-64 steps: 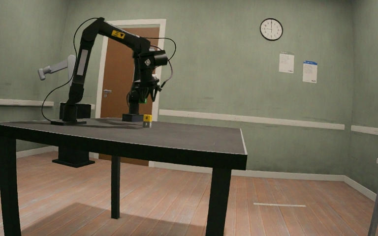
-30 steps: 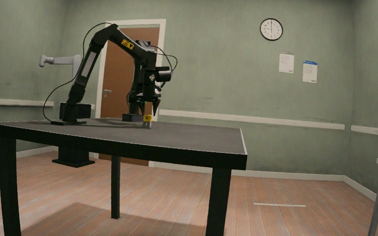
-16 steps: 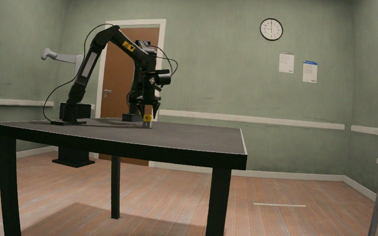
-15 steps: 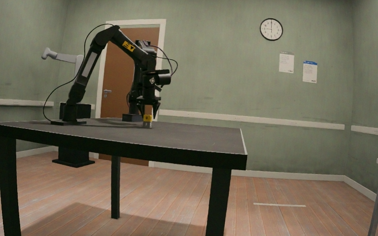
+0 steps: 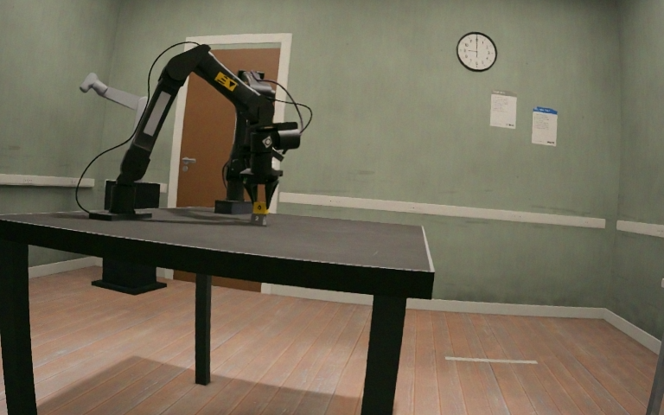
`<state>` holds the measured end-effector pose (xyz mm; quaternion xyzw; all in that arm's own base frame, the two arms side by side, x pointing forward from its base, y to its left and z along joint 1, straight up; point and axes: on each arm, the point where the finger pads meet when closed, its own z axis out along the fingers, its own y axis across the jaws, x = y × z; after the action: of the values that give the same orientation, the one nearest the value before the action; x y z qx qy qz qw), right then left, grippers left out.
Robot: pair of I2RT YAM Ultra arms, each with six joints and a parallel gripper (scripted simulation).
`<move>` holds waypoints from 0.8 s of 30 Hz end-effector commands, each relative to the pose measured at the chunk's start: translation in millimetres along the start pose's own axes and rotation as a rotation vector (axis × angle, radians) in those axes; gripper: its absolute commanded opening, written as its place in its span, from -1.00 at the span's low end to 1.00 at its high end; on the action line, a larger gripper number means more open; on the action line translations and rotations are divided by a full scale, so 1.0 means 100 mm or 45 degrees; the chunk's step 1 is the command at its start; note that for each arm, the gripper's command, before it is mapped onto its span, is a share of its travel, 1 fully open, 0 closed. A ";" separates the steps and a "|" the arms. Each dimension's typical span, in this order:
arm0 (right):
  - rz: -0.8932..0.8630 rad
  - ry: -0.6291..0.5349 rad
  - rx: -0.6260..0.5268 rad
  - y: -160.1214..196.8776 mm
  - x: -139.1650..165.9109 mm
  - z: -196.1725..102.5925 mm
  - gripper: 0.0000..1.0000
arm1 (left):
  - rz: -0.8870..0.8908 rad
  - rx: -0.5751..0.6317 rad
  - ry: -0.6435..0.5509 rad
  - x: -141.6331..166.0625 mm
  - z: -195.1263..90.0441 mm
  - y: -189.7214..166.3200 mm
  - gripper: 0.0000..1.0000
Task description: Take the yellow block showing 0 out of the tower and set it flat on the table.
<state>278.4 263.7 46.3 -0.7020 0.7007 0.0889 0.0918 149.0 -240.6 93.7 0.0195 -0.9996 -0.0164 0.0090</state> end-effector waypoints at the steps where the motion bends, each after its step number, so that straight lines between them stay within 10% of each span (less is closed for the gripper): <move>1: -0.010 -0.019 0.007 -0.01 -0.03 -0.02 -0.31 | -0.009 0.044 -0.025 -0.04 -0.11 -0.02 -0.46; 8: -0.010 -0.019 0.007 -0.01 -0.03 -0.02 -0.71 | -0.009 0.044 -0.025 -0.04 -0.11 -0.02 -0.46; 10: -0.008 -0.011 -0.002 0.01 -0.03 -0.06 -0.46 | -0.009 0.044 -0.025 -0.04 -0.11 -0.02 -0.46; 24: -0.012 -0.020 0.010 -0.01 -0.13 -0.42 -0.46 | -0.009 0.044 -0.025 -0.04 -0.11 -0.02 -0.46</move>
<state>274.3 260.4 62.3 -0.7017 0.7026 0.0910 0.0745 149.0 -240.6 93.7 0.0195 -0.9996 -0.0164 0.0090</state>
